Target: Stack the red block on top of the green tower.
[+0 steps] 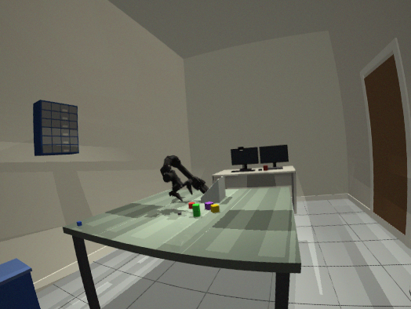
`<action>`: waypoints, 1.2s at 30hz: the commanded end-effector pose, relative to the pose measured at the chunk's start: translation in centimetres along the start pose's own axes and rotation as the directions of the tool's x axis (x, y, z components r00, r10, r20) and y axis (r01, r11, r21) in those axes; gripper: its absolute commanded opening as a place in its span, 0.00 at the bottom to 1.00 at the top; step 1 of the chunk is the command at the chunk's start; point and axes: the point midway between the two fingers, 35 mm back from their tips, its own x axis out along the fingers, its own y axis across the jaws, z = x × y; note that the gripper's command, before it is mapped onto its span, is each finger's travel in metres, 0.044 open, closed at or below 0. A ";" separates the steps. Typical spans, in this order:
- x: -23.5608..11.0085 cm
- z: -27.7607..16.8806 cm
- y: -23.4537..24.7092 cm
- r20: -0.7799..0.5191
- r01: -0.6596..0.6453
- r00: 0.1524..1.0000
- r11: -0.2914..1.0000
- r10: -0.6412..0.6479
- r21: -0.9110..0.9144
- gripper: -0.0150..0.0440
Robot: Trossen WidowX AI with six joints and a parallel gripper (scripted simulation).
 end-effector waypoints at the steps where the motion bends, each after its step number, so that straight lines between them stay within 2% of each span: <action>1: 0.4 -1.0 0.9 -0.032 0.083 0.996 0.997 -0.083 -0.008 1.00; 8: 0.4 -2.8 2.5 -0.036 0.269 0.962 0.962 -0.271 -0.035 1.00; 16: -0.2 -4.3 3.8 0.046 0.471 0.882 0.880 -0.469 -0.057 1.00; 22: -0.2 -4.4 3.9 0.057 0.486 0.873 0.872 -0.484 -0.058 1.00; 31: 3.9 -4.1 1.5 0.058 0.488 0.873 0.871 -0.485 -0.057 1.00; 36: 4.3 -4.1 1.2 0.057 0.488 0.872 0.871 -0.485 -0.057 1.00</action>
